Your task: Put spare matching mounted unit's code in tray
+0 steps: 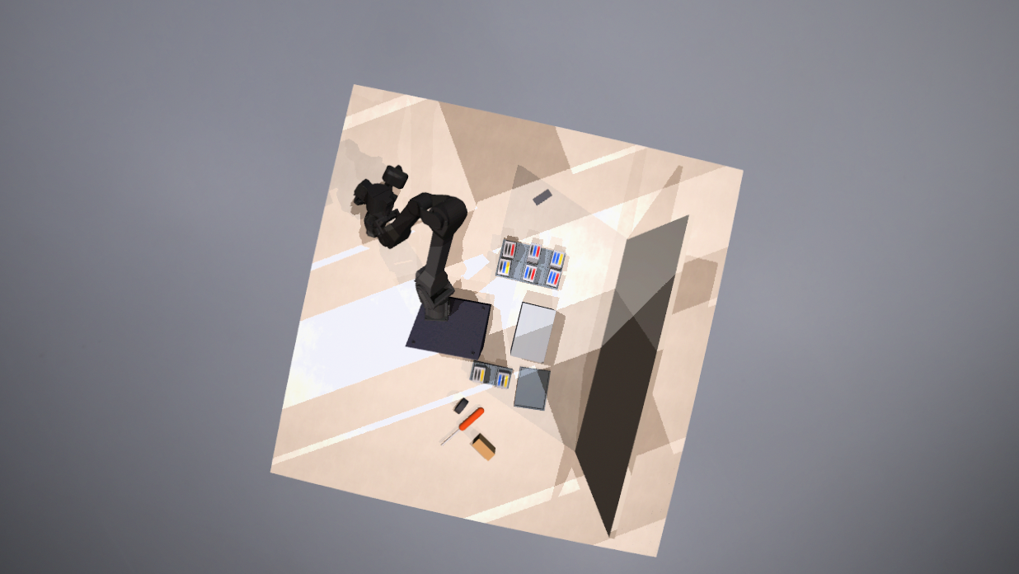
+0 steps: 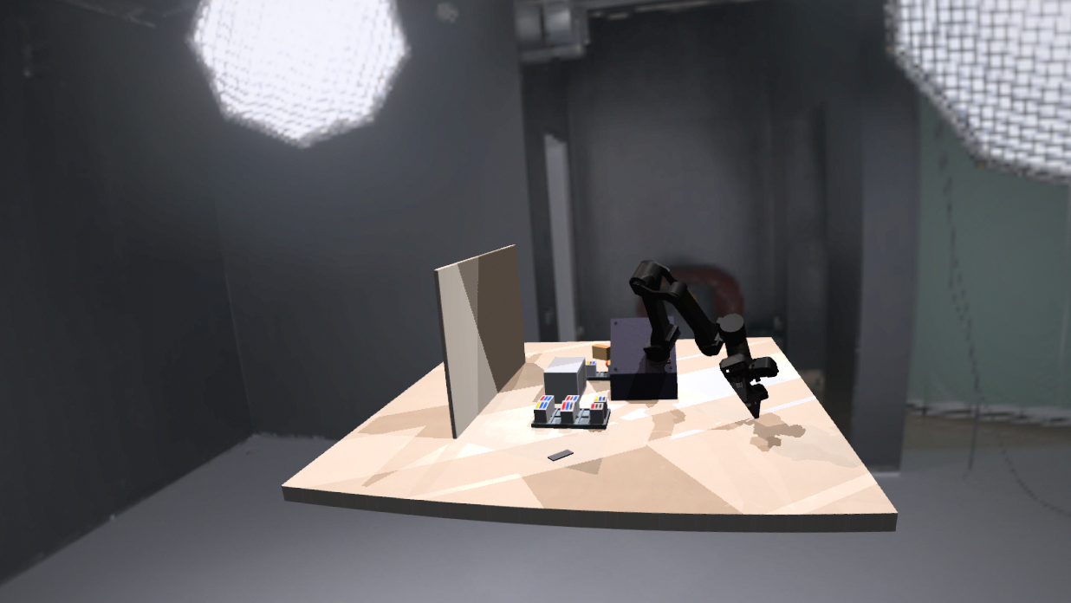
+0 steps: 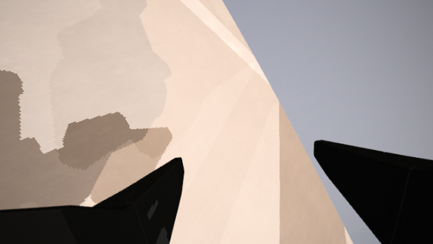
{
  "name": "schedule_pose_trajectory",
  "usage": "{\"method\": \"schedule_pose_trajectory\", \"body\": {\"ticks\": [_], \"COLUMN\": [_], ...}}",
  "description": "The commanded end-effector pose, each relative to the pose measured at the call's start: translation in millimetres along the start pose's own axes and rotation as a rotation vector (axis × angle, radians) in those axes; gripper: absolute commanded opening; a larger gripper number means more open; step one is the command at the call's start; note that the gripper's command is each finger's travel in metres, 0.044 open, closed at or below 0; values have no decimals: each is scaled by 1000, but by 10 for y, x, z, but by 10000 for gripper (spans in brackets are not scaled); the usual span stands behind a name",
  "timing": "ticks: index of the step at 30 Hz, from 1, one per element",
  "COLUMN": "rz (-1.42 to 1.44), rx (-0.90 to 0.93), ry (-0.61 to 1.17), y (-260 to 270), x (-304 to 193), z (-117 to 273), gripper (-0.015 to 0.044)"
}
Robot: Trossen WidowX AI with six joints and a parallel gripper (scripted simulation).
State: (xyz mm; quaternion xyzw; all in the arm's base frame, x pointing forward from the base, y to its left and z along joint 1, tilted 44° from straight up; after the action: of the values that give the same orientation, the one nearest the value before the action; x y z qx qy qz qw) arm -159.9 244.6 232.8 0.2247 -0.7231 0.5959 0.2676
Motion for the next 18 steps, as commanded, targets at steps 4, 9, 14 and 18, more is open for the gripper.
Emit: {"method": "schedule_pose_trajectory", "body": {"ticks": [4, 9, 14, 18], "rz": [0, 13, 28, 23], "rx": [0, -2, -31, -86], "ry": [0, 12, 56, 109], "y": [0, 1, -111, -378], "x": [0, -23, -116, -263], "z": [0, -63, -339, -678], "gripper": [440, 440, 440, 440]}}
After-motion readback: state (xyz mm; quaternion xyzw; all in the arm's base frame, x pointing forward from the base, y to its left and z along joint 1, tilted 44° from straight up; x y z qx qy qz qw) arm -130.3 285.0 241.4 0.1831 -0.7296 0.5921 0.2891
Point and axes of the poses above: the point midway between the two fingers, 35 mm back from their tips, its own z axis back along the fingers, its own y axis across the jaws, x = y × z, the point moved 4 cm from there along z, back along the fingers, and after that the axes turned 15 degrees about -z, right-handed, at the moved point
